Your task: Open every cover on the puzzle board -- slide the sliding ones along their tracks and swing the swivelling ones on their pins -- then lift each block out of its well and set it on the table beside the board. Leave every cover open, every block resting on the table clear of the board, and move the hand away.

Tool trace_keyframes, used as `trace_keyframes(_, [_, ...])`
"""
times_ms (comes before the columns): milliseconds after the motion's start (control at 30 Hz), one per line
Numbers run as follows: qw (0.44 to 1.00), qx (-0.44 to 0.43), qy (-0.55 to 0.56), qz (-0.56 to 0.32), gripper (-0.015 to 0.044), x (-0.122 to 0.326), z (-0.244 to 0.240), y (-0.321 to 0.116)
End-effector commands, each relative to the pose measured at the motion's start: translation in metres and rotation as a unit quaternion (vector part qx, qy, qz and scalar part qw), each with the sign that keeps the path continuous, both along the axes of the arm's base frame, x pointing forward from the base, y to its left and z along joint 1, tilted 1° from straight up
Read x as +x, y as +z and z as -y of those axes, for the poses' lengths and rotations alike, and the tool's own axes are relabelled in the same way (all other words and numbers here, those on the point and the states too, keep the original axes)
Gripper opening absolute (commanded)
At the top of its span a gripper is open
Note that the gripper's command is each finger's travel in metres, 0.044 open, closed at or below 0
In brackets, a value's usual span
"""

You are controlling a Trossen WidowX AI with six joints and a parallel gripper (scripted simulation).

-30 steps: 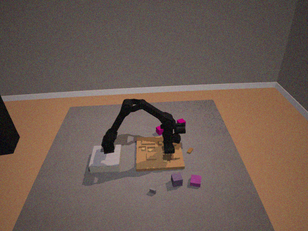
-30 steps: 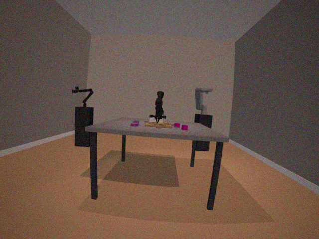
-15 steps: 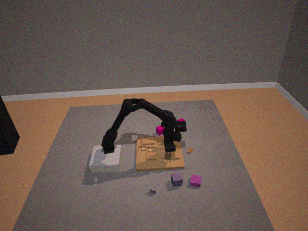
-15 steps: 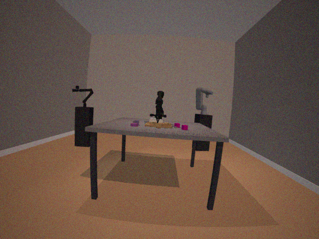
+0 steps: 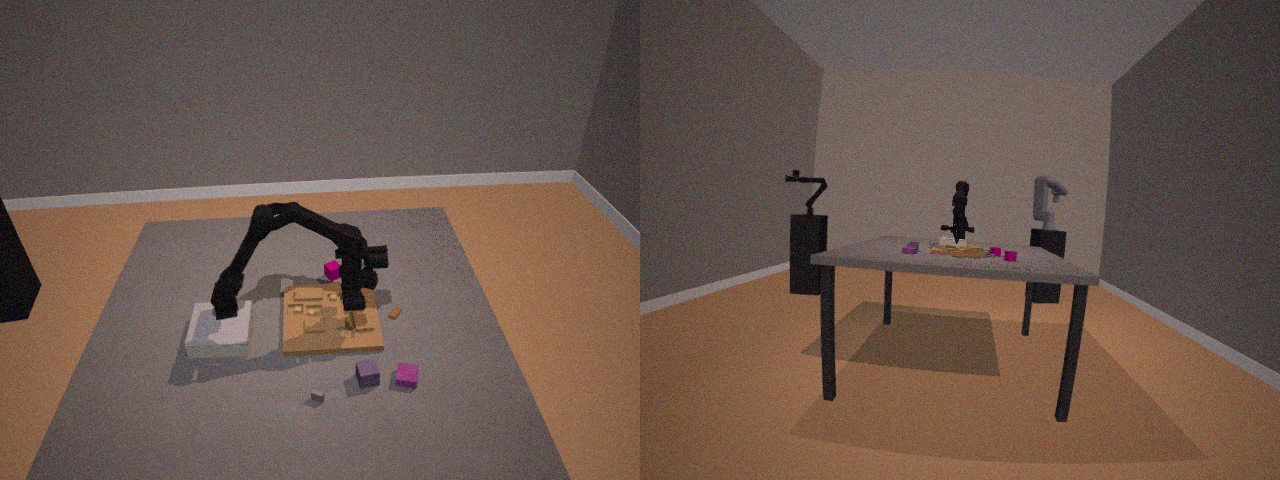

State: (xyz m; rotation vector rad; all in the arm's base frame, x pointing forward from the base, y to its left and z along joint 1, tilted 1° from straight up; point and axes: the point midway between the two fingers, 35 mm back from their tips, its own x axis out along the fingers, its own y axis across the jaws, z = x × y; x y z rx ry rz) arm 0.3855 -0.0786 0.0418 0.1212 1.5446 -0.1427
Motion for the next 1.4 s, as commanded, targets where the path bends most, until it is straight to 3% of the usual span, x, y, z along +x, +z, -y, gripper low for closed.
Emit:
trace_keyframes(0, [1.000,0.001,-0.002,0.002,0.0000,0.001,0.000,0.005])
trace_keyframes(400, [1.000,0.000,-0.004,0.000,0.0000,-0.007,-0.005,0.016])
trace_keyframes(1367, [0.998,0.006,-0.068,-0.004,0.0000,-0.156,-0.075,0.022])
